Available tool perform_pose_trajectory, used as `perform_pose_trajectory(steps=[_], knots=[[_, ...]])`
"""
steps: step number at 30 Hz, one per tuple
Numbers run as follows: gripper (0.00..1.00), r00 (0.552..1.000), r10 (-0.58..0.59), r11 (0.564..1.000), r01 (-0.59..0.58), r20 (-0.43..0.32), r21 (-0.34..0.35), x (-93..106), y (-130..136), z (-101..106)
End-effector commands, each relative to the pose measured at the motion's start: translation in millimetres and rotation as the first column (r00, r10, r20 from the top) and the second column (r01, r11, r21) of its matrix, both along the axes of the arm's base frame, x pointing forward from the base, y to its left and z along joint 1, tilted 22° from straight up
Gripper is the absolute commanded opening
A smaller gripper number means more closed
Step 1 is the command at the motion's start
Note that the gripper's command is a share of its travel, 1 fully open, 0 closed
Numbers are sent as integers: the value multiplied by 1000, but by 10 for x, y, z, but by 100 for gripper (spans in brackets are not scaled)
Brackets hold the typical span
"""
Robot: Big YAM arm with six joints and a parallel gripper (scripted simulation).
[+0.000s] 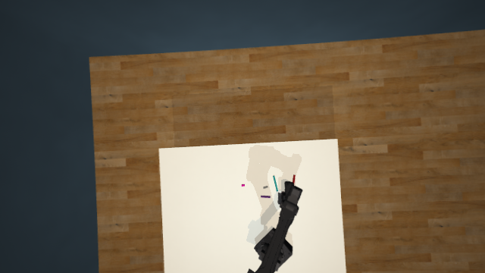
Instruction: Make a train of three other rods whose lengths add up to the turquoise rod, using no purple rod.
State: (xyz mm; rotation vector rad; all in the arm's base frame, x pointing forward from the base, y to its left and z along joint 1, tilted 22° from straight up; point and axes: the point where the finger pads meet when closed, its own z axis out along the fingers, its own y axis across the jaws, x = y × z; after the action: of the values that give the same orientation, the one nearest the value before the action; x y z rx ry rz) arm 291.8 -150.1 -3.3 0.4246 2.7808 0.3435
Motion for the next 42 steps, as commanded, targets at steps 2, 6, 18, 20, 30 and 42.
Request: perform_pose_trajectory(steps=[2, 6, 18, 20, 30, 42], knots=[[4, 1000, -3, 1000, 3, 8, -9, 15, 15, 8], [4, 1000, -3, 1000, 3, 8, -9, 15, 15, 8], [4, 1000, -1, 1000, 1, -3, 0, 20, 43, -75], [4, 1000, -1, 1000, 1, -3, 0, 25, 47, -91], [4, 1000, -1, 1000, 1, -3, 0, 40, 58, -138], [4, 1000, -1, 1000, 1, 0, -3, 43, 49, -129]])
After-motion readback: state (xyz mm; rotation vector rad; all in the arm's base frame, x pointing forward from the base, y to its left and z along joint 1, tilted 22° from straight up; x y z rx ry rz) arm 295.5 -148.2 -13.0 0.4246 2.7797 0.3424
